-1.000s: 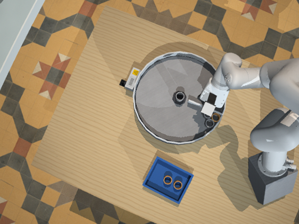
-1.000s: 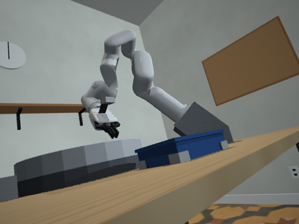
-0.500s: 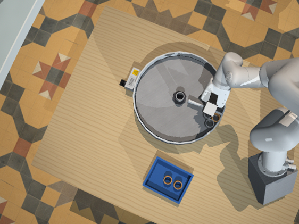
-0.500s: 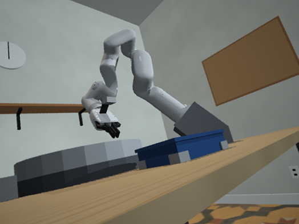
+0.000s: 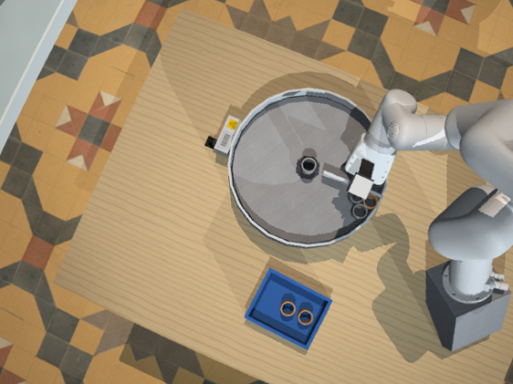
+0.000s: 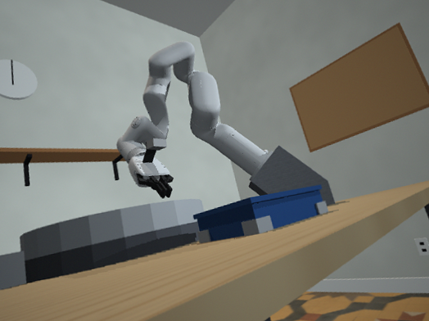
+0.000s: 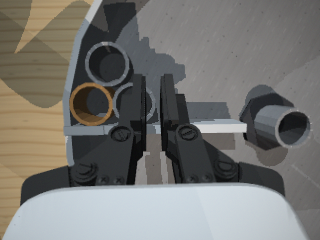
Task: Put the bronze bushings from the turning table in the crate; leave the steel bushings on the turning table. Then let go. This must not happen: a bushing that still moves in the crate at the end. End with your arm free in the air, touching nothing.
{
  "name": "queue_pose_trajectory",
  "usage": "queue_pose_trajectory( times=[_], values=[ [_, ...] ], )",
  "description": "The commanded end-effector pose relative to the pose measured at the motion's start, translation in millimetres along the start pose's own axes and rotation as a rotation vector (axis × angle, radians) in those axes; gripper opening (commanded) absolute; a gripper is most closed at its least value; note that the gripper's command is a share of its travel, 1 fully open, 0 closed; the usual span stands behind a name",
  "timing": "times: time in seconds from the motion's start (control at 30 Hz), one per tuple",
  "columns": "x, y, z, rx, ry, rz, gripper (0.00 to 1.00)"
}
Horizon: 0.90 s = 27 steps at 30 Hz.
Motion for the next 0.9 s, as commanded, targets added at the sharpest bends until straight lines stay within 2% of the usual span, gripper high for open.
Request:
queue_pose_trajectory(
  times=[0.0, 0.47, 0.67, 0.87],
  values=[
    [-1, 0, 1, -0.001, -0.002, 0.001, 0.10],
    [-1, 0, 1, -0.001, -0.002, 0.001, 0.10],
    [16, -3, 15, -0.001, -0.002, 0.001, 0.10],
    [17, -3, 16, -0.001, -0.002, 0.001, 0.10]
  ],
)
Point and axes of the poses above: the point where the finger pads meet when closed, its own x axis out along the fingers, its own y axis across the jaws, z = x × y, the point moved 6 cm from there along -x, back along the fingers, and after that the axes turned 14 degrees about -x, right-handed, at the moved point
